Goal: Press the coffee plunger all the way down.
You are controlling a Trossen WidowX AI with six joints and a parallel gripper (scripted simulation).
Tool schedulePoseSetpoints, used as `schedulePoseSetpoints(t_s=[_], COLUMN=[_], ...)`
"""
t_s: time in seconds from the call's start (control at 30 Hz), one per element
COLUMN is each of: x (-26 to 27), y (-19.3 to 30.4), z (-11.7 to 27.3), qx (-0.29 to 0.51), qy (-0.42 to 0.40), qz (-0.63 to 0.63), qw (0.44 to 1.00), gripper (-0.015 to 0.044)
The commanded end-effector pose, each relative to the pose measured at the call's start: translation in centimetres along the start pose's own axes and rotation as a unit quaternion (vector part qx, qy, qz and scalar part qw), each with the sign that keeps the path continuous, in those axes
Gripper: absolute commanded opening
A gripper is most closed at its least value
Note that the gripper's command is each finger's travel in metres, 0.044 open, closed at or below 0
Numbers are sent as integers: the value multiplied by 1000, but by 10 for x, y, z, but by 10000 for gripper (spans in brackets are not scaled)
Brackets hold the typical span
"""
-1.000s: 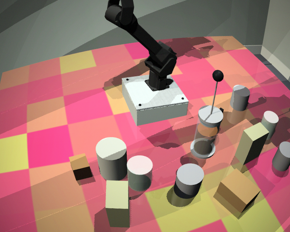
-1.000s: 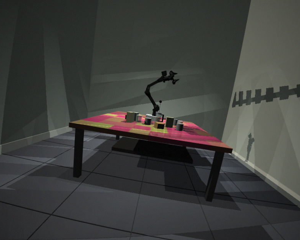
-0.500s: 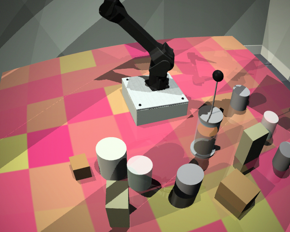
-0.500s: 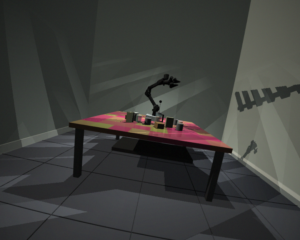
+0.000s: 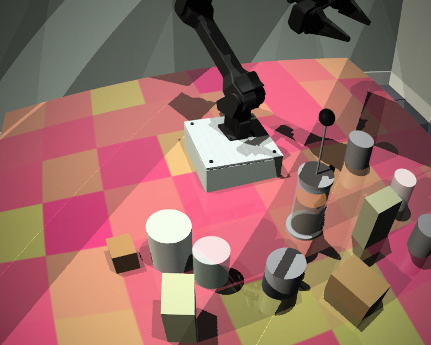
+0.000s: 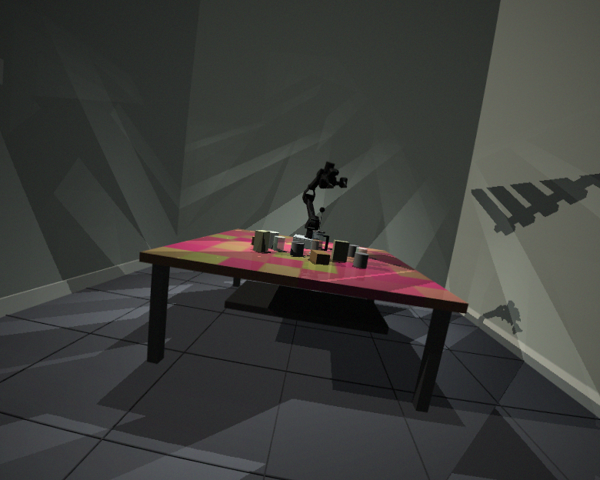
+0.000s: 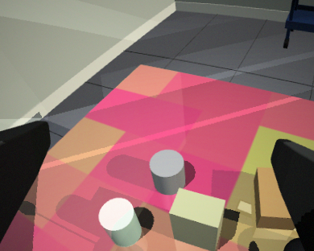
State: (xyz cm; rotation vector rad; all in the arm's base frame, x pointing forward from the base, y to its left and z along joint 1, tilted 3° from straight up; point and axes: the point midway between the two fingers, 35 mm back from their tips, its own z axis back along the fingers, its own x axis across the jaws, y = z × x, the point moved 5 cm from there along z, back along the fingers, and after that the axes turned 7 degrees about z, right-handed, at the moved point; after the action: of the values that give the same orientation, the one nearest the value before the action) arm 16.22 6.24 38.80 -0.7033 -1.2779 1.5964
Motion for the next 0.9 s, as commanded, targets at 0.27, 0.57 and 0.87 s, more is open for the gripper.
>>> schedulePoseSetpoints(t_s=[0.27,0.57,0.87], x=[-70,-72,-73], y=[55,108,107], z=[1,-16,-20], qx=[100,100,99], qy=[158,156,155], qz=[29,30,30], qw=[982,982,982], gripper=[440,440,440])
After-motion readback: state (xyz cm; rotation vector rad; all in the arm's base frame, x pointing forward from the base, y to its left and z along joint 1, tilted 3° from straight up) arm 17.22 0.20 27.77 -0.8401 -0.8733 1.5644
